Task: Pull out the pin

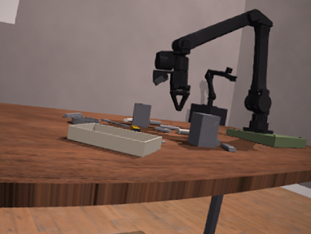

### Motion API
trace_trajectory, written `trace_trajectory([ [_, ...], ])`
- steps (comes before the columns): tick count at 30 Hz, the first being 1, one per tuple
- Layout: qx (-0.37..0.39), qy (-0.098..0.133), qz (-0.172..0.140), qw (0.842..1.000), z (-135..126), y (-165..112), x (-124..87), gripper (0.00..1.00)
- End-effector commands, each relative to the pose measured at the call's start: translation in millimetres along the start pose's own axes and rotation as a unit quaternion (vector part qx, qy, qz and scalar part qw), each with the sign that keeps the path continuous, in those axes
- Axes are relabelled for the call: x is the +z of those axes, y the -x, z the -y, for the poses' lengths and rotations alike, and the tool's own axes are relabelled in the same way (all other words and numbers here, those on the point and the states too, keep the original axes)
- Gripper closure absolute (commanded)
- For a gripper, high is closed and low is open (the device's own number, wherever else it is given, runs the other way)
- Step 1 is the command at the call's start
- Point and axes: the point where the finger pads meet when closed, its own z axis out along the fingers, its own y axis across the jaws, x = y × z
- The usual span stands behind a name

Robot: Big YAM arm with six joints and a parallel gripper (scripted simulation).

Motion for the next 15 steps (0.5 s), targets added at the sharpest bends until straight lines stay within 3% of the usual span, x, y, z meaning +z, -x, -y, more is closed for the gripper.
trace_trajectory([
  [1, 0.004, 0.010, 0.037, 0.999, -8.4, 20.6, -38.1, 0.68],
  [5, 0.005, 0.010, 0.039, 0.999, -8.5, 19.3, -50.6, 0.68],
  [15, 0.006, 0.010, 0.040, 0.999, -8.4, 18.2, -59.3, 0.68],
])
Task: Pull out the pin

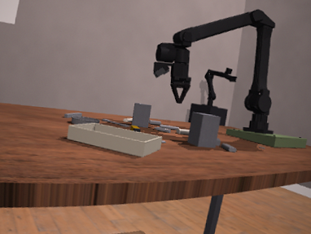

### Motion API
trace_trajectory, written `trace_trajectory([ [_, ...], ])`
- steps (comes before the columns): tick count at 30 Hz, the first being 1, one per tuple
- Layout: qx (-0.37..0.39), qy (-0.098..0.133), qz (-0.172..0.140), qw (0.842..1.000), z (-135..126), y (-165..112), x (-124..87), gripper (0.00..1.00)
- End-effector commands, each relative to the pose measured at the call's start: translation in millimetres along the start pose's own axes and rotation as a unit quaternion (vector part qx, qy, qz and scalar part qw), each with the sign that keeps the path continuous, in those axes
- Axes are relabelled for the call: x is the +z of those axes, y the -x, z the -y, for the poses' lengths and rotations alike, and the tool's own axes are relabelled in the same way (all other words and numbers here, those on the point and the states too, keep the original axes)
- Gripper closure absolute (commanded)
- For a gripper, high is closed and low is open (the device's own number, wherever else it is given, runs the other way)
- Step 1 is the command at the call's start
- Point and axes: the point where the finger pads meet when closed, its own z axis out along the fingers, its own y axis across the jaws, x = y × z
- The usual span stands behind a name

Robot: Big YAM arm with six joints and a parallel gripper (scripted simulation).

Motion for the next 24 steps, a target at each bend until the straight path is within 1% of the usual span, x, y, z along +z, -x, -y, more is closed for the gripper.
trace_trajectory([
  [1, 0.004, 0.009, 0.033, 0.999, -7.6, 18.4, -30.0, 0.68],
  [4, 0.004, 0.009, 0.033, 0.999, -7.6, 18.4, -31.0, 0.68],
  [7, 0.005, 0.009, 0.033, 0.999, -7.7, 18.0, -37.9, 0.68],
  [12, 0.005, 0.009, 0.033, 0.999, -7.8, 17.6, -43.0, 0.68],
  [24, 0.005, 0.009, 0.033, 0.999, -7.8, 17.6, -43.2, 0.68],
])
